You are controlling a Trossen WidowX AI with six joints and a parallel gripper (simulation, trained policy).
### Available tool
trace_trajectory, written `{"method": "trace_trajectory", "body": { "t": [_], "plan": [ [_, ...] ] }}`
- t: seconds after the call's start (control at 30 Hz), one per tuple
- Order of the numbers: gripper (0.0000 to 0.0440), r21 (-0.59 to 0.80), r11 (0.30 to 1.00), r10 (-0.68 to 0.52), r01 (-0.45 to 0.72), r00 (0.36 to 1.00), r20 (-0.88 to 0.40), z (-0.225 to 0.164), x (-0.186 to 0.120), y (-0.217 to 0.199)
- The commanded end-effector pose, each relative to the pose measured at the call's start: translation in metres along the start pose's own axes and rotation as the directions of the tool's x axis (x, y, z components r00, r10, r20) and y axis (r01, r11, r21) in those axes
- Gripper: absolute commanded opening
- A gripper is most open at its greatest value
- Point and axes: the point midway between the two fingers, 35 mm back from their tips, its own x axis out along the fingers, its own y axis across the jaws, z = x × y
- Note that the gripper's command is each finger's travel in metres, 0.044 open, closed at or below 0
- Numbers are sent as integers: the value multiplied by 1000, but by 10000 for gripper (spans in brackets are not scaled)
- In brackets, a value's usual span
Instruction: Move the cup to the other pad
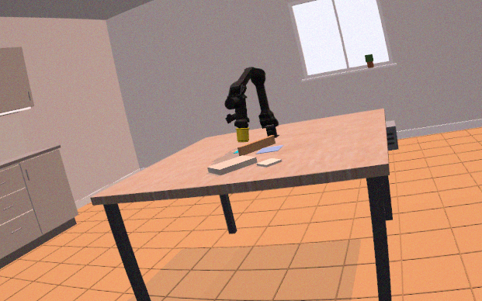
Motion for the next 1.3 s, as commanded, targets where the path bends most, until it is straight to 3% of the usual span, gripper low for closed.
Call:
{"method": "trace_trajectory", "body": {
  "t": [0.0,0.5,0.7,0.83,1.27],
  "plan": [
    [0,5,1000,14,-14,1000,3,0,2,-5],
    [35,56,998,-8,7,1000,9,-4,28,-38],
    [84,75,997,1,-3,1000,22,-2,34,-46],
    [160,91,994,52,-55,998,39,2,30,-42],
    [187,106,983,147,-153,988,55,3,14,-45]
  ]
}}
